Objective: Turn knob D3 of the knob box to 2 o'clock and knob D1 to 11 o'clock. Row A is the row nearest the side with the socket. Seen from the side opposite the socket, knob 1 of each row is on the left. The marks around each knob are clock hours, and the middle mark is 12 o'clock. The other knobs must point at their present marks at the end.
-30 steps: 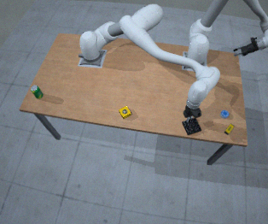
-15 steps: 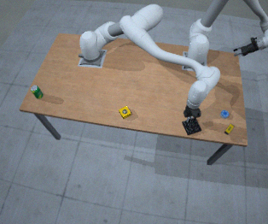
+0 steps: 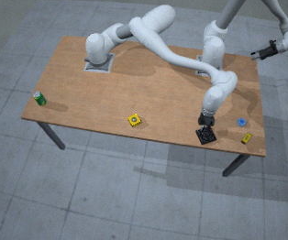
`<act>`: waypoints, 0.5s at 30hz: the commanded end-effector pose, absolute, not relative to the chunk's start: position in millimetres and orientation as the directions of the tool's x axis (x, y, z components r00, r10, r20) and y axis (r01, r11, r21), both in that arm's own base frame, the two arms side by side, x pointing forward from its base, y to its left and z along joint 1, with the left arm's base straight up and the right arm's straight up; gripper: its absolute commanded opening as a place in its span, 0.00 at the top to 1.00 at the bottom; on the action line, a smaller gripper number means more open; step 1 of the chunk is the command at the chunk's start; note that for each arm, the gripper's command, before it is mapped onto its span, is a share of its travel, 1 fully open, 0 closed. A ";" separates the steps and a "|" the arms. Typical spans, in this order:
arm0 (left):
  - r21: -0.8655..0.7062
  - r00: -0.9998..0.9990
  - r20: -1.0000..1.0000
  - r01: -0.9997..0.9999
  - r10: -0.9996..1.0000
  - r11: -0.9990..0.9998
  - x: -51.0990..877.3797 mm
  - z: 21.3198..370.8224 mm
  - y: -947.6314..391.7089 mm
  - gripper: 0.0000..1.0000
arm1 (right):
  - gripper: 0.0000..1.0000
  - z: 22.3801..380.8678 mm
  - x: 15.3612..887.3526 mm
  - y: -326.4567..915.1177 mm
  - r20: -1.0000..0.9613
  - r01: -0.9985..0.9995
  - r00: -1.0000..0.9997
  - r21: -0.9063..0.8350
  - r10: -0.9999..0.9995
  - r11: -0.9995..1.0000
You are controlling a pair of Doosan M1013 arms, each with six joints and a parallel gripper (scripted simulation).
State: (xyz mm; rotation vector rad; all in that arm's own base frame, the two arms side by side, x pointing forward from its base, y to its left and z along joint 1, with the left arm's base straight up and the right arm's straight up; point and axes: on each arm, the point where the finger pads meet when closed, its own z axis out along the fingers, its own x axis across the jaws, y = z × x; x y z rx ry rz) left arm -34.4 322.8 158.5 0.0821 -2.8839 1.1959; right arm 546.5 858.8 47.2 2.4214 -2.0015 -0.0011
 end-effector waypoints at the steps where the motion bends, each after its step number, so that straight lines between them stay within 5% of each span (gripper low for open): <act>1: -0.706 -0.998 0.038 -0.056 -0.041 0.706 -34.4 158.8 323.0 0.00 | 0.70 48.8 546.7 859.3 -0.001 -0.992 0.123 -0.001 -0.992 -0.123; 15: -0.706 -0.998 0.038 -0.056 -0.041 0.706 -34.4 158.8 323.0 0.00 | 0.70 48.8 546.7 859.3 -0.002 -0.986 -0.166 0.000 -0.986 0.166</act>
